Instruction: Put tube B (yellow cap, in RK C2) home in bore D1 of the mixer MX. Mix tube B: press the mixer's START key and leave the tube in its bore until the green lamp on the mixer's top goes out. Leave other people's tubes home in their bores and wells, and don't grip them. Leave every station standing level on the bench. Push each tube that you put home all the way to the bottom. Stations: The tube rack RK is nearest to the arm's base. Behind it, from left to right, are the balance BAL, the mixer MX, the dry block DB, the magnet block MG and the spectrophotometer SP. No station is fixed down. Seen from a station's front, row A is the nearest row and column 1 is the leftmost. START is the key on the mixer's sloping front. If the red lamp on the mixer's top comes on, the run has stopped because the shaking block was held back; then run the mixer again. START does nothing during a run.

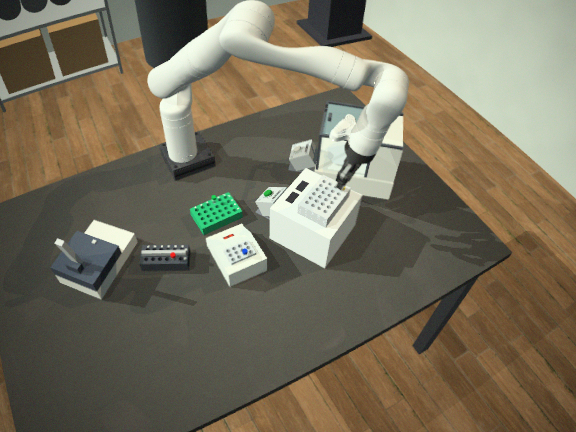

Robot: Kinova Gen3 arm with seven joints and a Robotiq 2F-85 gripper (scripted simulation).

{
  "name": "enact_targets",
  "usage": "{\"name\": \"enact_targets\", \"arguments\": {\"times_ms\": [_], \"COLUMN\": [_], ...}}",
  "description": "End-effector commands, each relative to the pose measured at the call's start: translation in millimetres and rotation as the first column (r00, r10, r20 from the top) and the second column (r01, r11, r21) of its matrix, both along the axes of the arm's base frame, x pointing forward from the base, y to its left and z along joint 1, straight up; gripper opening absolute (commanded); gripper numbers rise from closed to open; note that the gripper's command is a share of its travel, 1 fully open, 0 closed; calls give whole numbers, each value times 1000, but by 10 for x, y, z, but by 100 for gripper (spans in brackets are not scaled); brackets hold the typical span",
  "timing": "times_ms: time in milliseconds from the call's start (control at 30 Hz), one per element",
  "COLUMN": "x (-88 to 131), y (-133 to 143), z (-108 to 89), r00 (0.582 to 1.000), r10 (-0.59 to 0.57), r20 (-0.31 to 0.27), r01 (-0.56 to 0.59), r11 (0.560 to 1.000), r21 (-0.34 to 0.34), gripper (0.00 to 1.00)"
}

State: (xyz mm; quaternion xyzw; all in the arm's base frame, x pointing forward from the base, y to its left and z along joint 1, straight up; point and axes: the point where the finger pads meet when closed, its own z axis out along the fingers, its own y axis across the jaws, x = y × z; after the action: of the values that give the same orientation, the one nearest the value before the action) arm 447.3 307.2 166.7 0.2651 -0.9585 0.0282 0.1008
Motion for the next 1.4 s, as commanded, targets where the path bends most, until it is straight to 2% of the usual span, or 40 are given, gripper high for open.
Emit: {"name": "enact_targets", "arguments": {"times_ms": [0,1133,1367], "x": [-4,-4,-24], "y": [11,11,27], "z": [26,26,149], "r00": [1000,1000,1000], "r10": [2,2,7], "r20": [1,1,-4], "r01": [-2,-2,-7], "r11": [1000,1000,1000], "r21": [3,3,7], "gripper": [42,42,42]}}
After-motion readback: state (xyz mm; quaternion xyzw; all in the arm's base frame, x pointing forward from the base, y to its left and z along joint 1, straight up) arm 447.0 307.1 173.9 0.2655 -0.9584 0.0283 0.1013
